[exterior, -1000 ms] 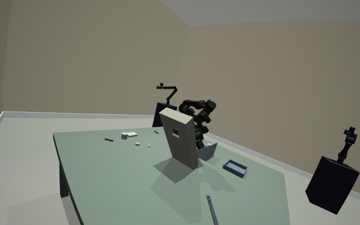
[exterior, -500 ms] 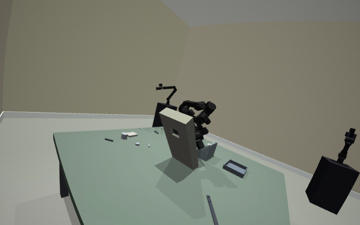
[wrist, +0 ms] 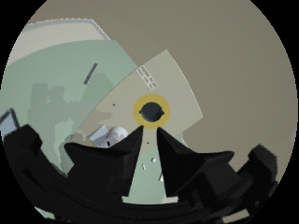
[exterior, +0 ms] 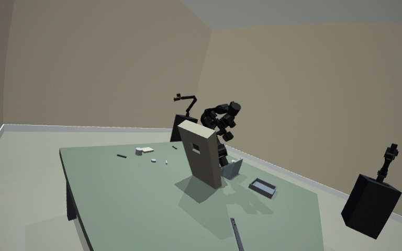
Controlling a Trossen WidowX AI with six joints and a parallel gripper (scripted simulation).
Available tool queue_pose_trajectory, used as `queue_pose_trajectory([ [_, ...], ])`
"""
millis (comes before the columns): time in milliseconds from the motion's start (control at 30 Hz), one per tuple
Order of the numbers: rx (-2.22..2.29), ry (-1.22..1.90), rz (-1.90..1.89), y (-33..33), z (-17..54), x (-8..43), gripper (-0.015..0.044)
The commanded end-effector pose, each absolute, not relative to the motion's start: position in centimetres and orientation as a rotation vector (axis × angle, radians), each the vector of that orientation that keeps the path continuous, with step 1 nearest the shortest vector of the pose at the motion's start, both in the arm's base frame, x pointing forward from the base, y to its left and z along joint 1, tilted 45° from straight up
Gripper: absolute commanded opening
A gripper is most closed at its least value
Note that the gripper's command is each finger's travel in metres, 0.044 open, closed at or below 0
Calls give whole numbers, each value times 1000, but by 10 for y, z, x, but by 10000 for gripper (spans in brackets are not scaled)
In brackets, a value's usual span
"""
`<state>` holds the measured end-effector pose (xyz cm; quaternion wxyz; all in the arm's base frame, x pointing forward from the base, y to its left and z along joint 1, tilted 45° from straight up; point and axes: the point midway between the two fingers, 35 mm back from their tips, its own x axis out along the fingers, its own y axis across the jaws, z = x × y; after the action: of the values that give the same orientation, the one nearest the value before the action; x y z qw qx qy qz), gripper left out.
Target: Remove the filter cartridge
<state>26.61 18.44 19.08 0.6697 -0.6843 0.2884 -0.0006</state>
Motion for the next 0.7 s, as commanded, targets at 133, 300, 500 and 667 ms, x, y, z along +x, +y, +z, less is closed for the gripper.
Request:
queue_pose_trajectory([
  [133, -1555, 656, -2, 196, 202, 270, 169],
  [300, -1550, 656, 0, 224, 230, 269, 300],
  [500, -1534, 659, -3, 240, 247, 265, 405],
  [667, -1196, 799, -113, 206, 209, 255, 305],
])
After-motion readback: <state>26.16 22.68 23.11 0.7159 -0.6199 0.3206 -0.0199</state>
